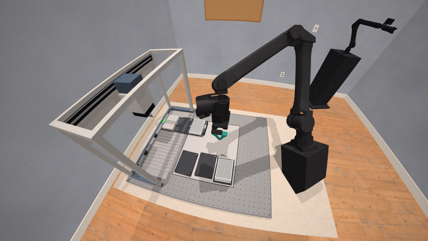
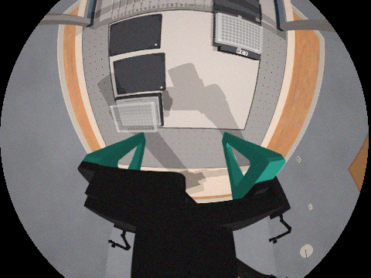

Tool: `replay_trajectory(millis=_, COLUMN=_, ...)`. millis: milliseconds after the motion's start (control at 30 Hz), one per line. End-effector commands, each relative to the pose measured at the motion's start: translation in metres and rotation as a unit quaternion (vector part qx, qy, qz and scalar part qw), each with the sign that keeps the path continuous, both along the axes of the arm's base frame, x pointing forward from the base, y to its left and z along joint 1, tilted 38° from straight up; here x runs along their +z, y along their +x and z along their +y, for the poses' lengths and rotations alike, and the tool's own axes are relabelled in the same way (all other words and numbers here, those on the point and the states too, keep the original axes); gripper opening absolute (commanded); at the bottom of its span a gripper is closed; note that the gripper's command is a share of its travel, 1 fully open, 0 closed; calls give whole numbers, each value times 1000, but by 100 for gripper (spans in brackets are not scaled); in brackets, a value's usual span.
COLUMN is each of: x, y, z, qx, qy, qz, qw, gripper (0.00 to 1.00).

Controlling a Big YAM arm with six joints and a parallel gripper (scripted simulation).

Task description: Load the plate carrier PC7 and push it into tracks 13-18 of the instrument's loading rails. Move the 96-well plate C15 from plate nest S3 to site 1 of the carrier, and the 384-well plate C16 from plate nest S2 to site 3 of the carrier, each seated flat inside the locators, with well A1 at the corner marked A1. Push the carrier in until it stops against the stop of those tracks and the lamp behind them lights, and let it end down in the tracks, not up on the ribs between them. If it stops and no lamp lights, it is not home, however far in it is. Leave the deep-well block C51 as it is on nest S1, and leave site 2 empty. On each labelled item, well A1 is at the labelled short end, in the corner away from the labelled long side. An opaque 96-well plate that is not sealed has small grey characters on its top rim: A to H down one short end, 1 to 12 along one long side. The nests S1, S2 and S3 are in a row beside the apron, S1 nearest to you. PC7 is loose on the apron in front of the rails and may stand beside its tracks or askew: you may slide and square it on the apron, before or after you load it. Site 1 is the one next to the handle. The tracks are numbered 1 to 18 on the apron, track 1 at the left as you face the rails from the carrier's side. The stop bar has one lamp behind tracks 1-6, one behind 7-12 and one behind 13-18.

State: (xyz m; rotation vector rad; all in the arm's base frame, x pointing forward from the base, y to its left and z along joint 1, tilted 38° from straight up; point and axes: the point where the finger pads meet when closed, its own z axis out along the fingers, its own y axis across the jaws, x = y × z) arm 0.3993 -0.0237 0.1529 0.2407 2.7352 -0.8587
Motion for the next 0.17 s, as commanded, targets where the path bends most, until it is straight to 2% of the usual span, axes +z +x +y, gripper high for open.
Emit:
replay_trajectory(millis=0, x=15, y=11, z=5, qx=-2, qy=5, qz=-25, qw=1000, gripper=100)
replay_trajectory(millis=133, x=15, y=11, z=5, qx=-2, qy=5, qz=-25, qw=1000, gripper=100)
